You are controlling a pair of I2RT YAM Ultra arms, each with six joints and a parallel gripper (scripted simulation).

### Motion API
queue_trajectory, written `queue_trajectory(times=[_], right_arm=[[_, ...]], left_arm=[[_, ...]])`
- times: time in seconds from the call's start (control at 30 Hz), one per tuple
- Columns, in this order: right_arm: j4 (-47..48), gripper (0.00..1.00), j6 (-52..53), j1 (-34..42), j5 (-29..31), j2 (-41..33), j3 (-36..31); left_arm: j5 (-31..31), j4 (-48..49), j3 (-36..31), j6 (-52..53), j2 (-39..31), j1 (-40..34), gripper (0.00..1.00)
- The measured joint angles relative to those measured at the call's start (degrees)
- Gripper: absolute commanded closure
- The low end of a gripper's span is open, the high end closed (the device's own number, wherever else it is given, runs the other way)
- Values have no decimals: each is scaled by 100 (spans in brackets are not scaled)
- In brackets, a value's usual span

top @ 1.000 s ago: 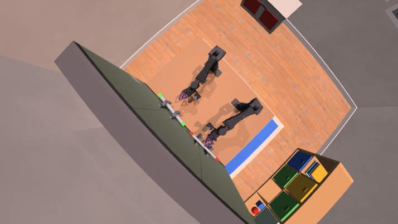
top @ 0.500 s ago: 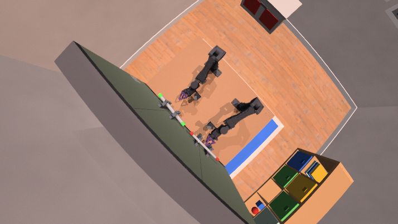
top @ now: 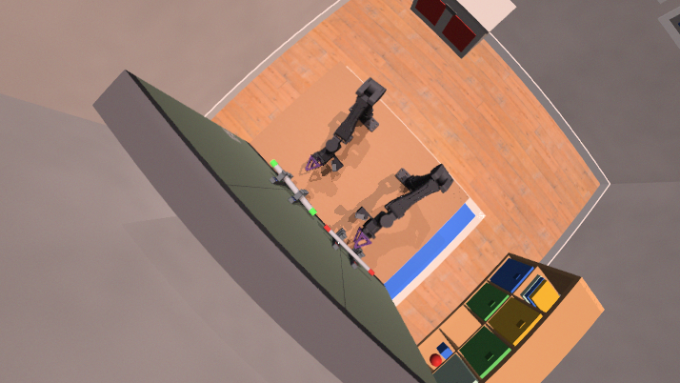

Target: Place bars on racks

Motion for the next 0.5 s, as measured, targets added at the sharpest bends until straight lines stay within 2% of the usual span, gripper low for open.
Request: queue_trajectory(times=[0.5], right_arm=[[-22,0,0,0,9,0,0]], left_arm=[[-39,-267,-70,0,-374,-39,0]])
